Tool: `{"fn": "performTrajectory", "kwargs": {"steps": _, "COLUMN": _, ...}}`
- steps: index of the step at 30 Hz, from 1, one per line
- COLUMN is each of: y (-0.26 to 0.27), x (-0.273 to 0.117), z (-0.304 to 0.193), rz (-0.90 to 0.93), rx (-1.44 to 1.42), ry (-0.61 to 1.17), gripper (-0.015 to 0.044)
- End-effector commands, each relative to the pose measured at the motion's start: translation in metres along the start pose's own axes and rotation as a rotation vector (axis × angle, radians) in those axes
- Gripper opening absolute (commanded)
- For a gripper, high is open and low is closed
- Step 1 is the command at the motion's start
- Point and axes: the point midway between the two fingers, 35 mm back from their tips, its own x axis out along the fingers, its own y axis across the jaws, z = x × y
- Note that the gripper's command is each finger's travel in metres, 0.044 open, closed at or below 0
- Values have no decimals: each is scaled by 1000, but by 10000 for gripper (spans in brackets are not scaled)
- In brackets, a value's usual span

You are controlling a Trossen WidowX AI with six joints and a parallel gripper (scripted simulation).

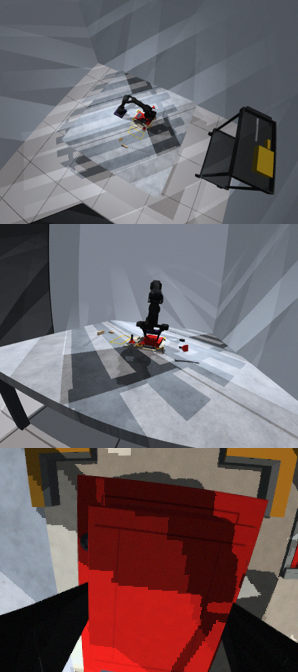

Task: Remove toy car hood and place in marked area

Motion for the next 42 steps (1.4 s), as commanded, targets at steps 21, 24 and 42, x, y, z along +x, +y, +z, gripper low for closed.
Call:
{"fn": "performTrajectory", "kwargs": {"steps": 21, "y": 0, "x": -19, "z": 1, "rz": 2, "rx": -1, "ry": -7, "gripper": 0}}
{"fn": "performTrajectory", "kwargs": {"steps": 24, "y": 0, "x": -21, "z": 1, "rz": 2, "rx": -1, "ry": -7, "gripper": 0}}
{"fn": "performTrajectory", "kwargs": {"steps": 42, "y": 0, "x": -65, "z": 1, "rz": 2, "rx": -1, "ry": -7, "gripper": 0}}
